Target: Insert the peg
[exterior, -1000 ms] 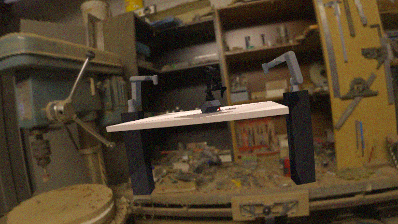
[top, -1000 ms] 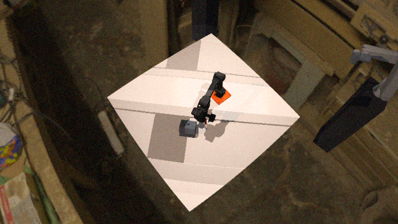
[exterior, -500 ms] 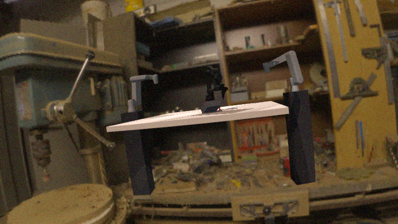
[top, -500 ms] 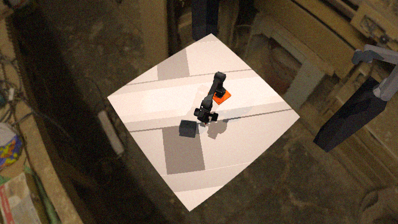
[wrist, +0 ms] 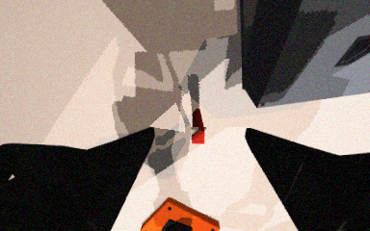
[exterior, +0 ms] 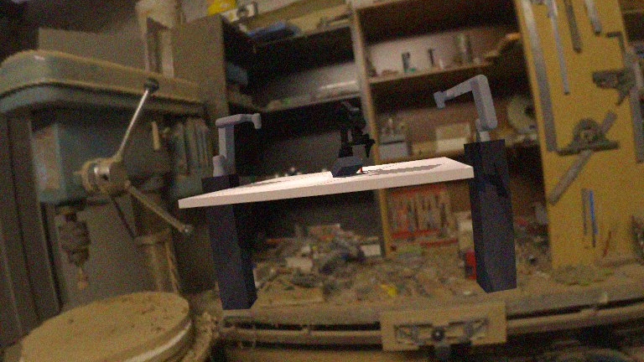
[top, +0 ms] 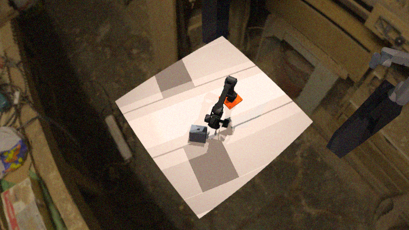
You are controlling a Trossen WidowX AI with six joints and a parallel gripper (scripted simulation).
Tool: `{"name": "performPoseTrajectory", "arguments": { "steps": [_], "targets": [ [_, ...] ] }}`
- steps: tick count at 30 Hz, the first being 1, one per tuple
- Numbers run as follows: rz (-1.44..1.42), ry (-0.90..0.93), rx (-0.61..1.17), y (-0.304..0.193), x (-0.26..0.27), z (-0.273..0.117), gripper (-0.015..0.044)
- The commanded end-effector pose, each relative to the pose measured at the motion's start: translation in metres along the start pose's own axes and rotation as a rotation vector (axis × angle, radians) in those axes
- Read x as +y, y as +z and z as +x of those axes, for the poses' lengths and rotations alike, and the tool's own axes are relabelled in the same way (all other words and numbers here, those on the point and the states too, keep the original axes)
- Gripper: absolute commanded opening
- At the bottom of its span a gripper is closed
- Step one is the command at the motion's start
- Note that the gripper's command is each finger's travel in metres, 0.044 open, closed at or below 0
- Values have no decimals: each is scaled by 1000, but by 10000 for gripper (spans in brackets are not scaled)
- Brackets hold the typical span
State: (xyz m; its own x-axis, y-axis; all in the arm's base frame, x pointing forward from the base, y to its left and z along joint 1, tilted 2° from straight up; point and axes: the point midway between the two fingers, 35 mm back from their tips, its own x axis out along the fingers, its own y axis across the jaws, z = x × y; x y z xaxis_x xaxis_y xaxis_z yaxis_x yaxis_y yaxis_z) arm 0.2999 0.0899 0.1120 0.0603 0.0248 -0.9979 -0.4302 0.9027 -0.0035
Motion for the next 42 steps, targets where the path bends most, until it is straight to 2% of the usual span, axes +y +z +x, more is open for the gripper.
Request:
{"name": "performPoseTrajectory", "arguments": {
  "steps": [1, 24, 40, 42],
  "targets": [
    [-4, -2, 8, -2, 0, 9, 440],
    [-4, -2, 8, -5, 0, 38, 440],
    [0, 0, 3, -2, 0, 35, 20],
    [0, 0, 3, -2, 0, 35, 7]
  ]
}}
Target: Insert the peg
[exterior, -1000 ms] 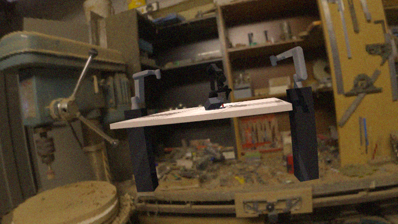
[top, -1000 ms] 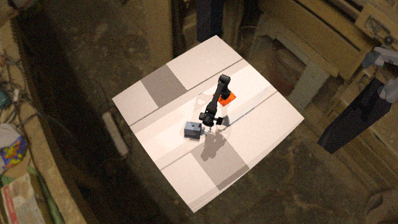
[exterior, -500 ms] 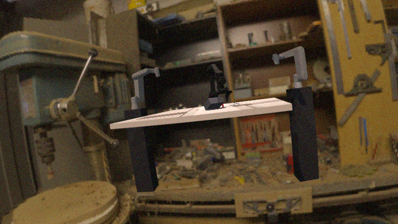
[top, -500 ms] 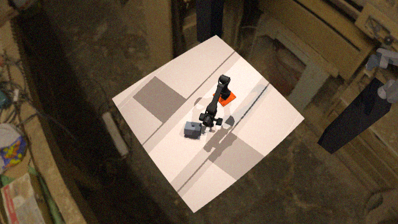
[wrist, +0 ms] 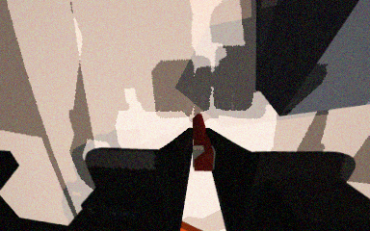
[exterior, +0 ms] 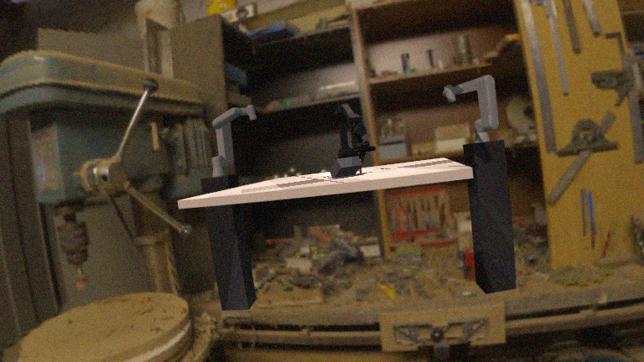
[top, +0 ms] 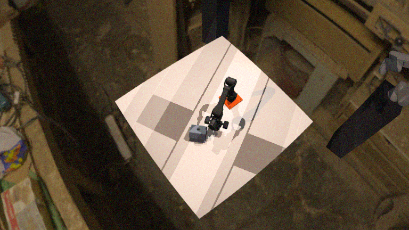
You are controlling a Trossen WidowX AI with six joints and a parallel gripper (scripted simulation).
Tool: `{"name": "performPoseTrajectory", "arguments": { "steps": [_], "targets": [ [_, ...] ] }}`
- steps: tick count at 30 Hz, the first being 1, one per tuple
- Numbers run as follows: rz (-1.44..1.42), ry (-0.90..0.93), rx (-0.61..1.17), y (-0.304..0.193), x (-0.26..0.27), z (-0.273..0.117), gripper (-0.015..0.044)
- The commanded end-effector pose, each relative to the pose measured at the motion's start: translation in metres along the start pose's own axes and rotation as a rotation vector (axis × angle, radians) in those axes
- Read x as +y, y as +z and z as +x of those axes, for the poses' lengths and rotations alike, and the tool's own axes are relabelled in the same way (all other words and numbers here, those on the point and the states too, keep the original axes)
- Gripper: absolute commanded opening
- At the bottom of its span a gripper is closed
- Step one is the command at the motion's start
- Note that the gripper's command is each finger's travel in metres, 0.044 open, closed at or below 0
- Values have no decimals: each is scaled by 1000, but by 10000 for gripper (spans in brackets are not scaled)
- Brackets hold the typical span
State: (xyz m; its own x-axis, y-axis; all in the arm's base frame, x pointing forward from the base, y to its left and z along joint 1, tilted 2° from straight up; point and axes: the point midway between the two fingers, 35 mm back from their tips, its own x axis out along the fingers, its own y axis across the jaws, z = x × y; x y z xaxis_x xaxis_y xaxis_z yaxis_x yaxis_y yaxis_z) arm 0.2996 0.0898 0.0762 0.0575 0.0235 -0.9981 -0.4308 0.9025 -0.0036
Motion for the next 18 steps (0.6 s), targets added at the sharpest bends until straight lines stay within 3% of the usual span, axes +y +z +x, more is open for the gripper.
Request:
{"name": "performPoseTrajectory", "arguments": {
  "steps": [1, 10, 18],
  "targets": [
    [0, 0, -1, 0, 0, 0, 0],
    [0, 0, 0, 1, 0, -4, 0],
    [-1, -1, 1, 2, 0, -32, 0]
  ]
}}
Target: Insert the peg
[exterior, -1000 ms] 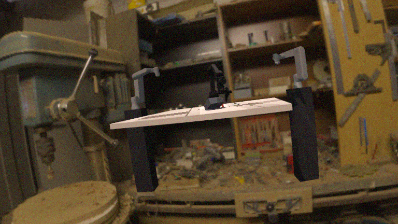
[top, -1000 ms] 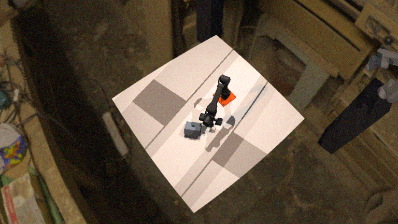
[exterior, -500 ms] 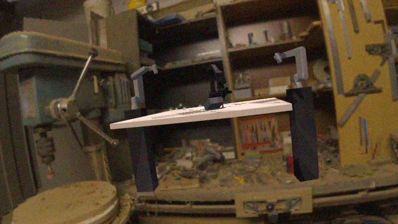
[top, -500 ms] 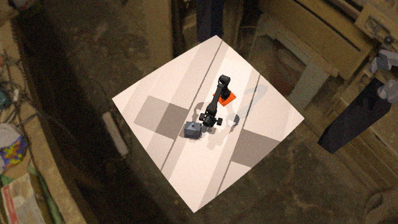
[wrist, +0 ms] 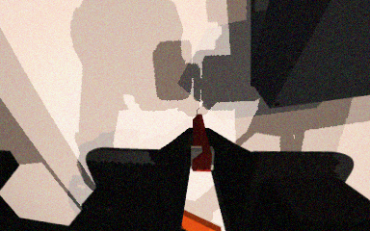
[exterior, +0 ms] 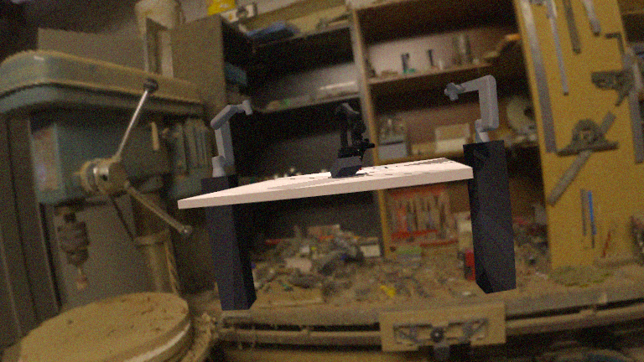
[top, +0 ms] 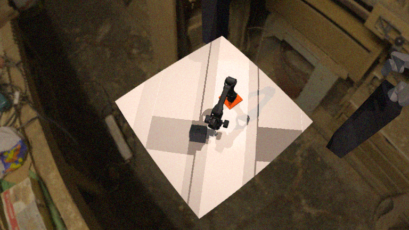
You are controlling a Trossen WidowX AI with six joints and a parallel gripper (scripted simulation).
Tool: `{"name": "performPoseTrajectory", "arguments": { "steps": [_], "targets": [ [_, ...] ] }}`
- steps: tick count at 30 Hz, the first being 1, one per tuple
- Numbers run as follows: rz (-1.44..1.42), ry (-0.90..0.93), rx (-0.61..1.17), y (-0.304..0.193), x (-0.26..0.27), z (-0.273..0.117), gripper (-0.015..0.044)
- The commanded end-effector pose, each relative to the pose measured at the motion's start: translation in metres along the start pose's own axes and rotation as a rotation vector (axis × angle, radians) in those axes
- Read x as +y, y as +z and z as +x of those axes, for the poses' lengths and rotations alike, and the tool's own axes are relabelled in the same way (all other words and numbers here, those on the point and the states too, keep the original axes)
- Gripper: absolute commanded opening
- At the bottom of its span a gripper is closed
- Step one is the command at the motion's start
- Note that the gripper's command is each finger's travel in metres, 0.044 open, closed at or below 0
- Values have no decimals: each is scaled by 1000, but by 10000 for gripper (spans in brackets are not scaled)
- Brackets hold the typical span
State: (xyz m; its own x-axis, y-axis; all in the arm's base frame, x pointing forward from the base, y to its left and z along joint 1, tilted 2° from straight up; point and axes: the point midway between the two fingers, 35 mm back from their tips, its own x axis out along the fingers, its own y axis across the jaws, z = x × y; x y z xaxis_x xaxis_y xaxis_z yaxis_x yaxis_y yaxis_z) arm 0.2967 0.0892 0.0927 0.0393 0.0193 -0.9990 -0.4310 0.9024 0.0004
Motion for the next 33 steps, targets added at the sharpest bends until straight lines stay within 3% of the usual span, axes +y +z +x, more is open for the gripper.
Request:
{"name": "performPoseTrajectory", "arguments": {
  "steps": [1, 14, 33],
  "targets": [
    [-1, -5, -17, 4, -1, -19, 0],
    [-3, -6, -13, -1, 1, -63, 0],
    [187, 17, -38, 0, -6, -65, 0]
  ]
}}
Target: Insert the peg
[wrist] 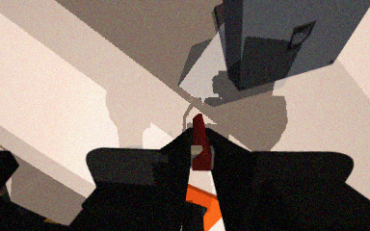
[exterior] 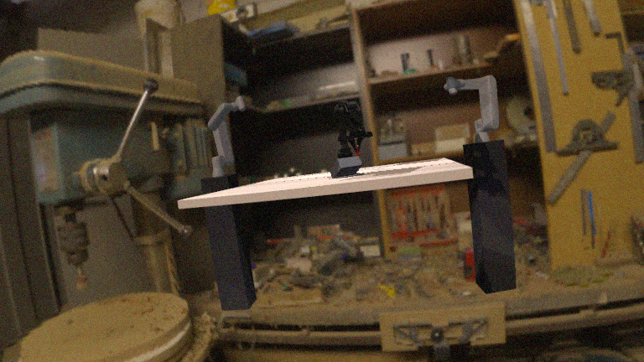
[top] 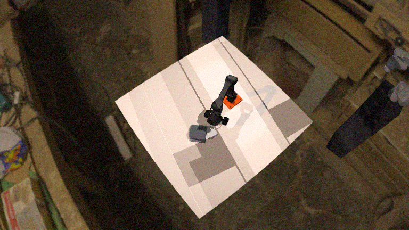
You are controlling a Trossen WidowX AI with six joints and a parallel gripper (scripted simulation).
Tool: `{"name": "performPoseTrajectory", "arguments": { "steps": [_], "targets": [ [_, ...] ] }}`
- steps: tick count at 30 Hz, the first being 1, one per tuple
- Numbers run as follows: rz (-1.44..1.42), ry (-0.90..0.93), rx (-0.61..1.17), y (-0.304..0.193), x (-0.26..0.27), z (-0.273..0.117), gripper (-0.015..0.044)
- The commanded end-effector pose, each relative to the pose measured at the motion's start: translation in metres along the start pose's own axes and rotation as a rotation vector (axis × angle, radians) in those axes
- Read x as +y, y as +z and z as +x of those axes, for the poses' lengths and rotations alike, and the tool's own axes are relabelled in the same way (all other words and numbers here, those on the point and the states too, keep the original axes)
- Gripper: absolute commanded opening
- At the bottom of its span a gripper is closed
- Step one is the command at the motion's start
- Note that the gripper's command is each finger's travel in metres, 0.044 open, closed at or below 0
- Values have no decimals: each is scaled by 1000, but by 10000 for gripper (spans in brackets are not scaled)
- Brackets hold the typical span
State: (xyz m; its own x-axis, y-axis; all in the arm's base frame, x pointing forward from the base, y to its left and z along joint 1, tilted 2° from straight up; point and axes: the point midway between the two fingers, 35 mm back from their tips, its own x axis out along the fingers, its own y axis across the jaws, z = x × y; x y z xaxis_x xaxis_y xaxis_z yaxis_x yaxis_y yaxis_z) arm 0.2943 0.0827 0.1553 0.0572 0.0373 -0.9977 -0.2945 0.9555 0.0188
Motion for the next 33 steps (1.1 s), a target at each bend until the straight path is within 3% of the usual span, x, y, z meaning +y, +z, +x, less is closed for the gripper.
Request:
{"name": "performPoseTrajectory", "arguments": {
  "steps": [1, 33],
  "targets": [
    [52, 9, -16, 3, -2, -3, 0],
    [445, 64, -56, 8, -18, -8, 0]
  ]
}}
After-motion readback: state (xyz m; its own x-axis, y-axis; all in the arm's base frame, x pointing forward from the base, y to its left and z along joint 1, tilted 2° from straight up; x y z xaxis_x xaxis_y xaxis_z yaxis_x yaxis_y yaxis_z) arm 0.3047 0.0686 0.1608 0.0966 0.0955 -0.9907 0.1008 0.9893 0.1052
